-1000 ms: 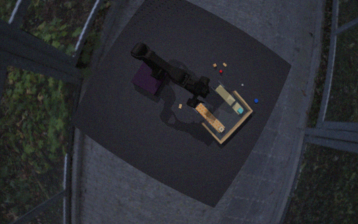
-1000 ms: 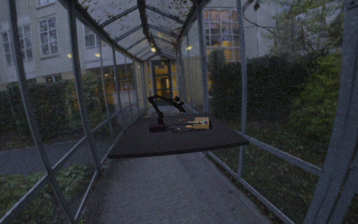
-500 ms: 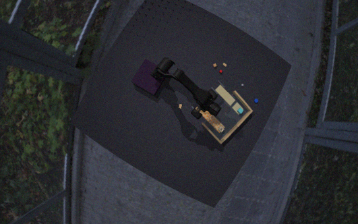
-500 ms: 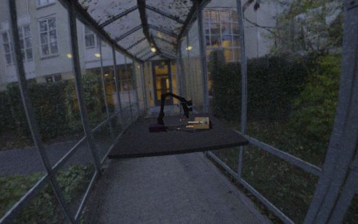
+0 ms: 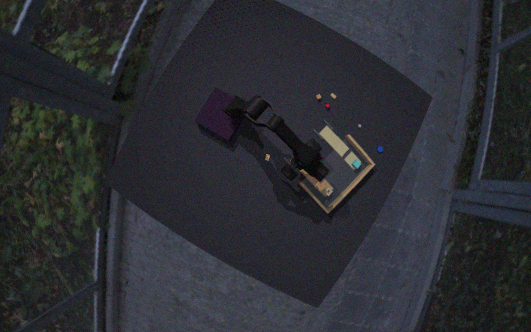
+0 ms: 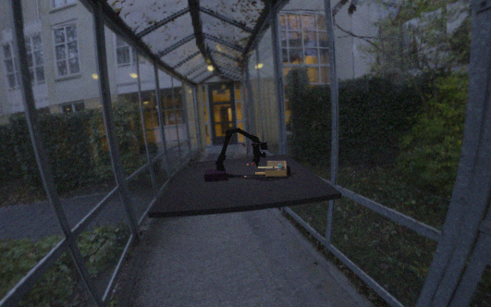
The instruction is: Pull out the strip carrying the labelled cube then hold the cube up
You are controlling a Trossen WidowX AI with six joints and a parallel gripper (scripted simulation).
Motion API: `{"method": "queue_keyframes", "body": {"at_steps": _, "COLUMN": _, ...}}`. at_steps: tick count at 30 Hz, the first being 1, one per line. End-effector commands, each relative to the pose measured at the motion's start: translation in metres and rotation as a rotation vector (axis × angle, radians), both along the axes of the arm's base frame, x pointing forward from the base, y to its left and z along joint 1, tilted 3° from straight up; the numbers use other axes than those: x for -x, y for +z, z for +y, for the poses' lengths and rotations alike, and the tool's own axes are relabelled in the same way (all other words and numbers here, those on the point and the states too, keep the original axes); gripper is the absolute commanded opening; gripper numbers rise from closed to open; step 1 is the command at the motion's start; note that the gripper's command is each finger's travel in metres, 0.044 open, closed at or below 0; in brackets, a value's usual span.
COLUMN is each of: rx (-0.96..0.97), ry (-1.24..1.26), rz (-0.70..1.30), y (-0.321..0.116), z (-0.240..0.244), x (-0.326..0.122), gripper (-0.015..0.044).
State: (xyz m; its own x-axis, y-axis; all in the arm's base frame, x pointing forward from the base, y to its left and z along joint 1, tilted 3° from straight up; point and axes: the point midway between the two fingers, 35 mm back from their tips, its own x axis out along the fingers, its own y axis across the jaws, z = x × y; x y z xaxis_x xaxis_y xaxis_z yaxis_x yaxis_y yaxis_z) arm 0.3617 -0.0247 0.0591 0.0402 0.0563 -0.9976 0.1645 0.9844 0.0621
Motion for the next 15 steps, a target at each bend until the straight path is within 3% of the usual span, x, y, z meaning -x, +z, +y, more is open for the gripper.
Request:
{"method": "queue_keyframes", "body": {"at_steps": 1, "rx": 0.002, "ry": -0.004, "rz": 0.011, "y": -0.009, "z": 0.0, "x": 0.0, "gripper": 0.0}}
{"method": "queue_keyframes", "body": {"at_steps": 15, "rx": 0.002, "ry": -0.004, "rz": 0.011, "y": -0.032, "z": 0.0, "x": -0.003, "gripper": 0.0}}
